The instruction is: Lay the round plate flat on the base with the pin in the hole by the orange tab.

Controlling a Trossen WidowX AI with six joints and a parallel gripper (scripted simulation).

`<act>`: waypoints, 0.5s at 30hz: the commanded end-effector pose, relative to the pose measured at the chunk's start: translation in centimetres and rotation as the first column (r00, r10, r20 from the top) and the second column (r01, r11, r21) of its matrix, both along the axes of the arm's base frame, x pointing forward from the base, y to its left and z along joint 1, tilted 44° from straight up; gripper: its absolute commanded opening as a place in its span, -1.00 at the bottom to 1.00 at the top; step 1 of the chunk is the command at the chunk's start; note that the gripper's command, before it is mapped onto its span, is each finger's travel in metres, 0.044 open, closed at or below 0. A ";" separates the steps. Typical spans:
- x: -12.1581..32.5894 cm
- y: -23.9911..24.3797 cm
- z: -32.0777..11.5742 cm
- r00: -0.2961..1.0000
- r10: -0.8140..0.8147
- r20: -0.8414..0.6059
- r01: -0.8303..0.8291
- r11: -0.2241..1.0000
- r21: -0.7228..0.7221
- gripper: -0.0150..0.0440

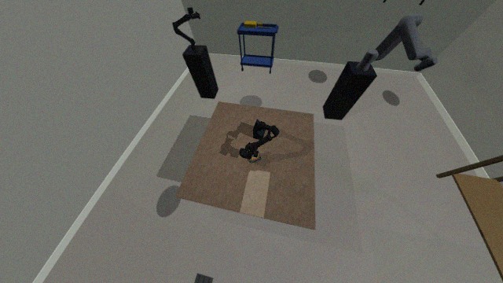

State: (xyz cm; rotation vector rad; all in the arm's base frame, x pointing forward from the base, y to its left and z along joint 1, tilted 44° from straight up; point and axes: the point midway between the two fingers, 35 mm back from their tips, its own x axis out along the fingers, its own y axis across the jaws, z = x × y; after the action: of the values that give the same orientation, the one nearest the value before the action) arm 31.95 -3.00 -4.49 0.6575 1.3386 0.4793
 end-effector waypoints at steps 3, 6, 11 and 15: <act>0.8 0.4 0.5 1.000 0.002 0.003 -0.002 1.000 0.007 -0.49; 1.1 0.5 0.7 1.000 0.002 0.003 -0.002 1.000 0.007 -0.49; 1.6 0.8 1.1 1.000 0.002 0.003 -0.002 1.000 0.007 -0.49; 1.9 1.0 1.4 1.000 0.002 0.003 -0.002 1.000 0.007 -0.49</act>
State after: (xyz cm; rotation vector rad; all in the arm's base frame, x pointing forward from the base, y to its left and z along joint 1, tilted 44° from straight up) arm 33.44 -2.43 -3.51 0.6574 1.3362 0.4796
